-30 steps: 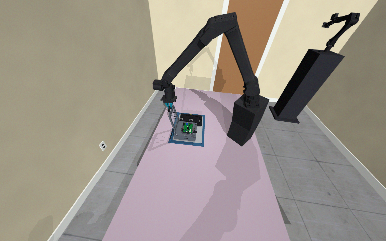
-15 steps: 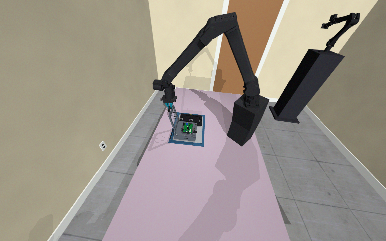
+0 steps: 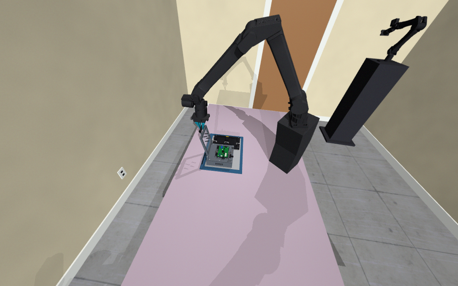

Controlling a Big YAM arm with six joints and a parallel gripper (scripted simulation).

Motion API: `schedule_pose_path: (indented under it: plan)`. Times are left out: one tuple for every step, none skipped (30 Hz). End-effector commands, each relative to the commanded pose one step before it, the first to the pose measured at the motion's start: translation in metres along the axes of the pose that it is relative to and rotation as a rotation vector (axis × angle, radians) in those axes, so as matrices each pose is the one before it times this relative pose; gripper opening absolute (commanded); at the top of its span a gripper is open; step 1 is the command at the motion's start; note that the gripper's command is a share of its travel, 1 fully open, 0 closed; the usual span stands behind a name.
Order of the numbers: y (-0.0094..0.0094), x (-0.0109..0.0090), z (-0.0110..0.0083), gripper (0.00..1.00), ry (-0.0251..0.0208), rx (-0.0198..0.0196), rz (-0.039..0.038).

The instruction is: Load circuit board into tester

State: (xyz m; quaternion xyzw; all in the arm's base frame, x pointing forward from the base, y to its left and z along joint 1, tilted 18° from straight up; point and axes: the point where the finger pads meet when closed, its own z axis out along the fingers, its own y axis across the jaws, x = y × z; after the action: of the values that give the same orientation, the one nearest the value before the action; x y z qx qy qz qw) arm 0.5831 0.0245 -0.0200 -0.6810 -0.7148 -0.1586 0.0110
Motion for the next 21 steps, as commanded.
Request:
schedule_pose_path:
  plan:
    - [0.01014, 0.003, -0.00873, 0.0, -0.00534, -0.03556, -0.00946]
    - [0.0, 0.0, 0.0, 0.0, 0.0, 0.0, 0.0]
    - [0.0, 0.0, 0.0, 0.0, 0.0, 0.0, 0.0]
    - [0.0, 0.0, 0.0, 0.0, 0.0, 0.0, 0.0]
    - [-0.00001, 0.0, 0.0, 0.0, 0.0, 0.00001, 0.0]
    - [0.0, 0.0, 0.0, 0.0, 0.0, 0.0, 0.0]
    - [0.0, 0.0, 0.0, 0.0, 0.0, 0.0, 0.0]
    - [-0.00002, 0.0, -0.00001, 0.0, 0.0, 0.00001, 0.0]
    - [-0.00004, 0.0, -0.00001, 0.0, 0.0, 0.00003, 0.00001]
    - [-0.00005, 0.0, -0.00001, 0.0, 0.0, 0.00004, 0.00001]
    - [-0.00007, 0.0, -0.00002, 0.0, 0.0, 0.00006, 0.00002]
    - [-0.0001, 0.0, -0.00002, 0.0, 0.0, 0.00008, 0.00002]
    - [-0.00013, 0.0, -0.00003, 0.0, 0.0, 0.00011, 0.00003]
    - [-0.00017, 0.00001, -0.00004, 0.0, 0.0, 0.00014, 0.00004]
    - [-0.00017, 0.00001, -0.00006, 0.0, 0.0, 0.0001, 0.00003]
    - [-0.00013, 0.00002, -0.00011, 0.0, -0.00001, -0.00002, 0.0]
    - [-0.00009, 0.00002, -0.00016, 0.0, -0.00001, -0.00013, -0.00003]
    - [-0.00005, 0.00003, -0.00021, 0.0, -0.00002, -0.00025, -0.00006]
    - [-0.00002, 0.00004, -0.00026, 0.0, -0.00003, -0.00037, -0.00009]
    - [0.00002, 0.00005, -0.00032, 0.0, -0.00003, -0.00049, -0.00011]
    - [0.00005, 0.00005, -0.00038, 0.0, -0.00004, -0.00062, -0.00014]
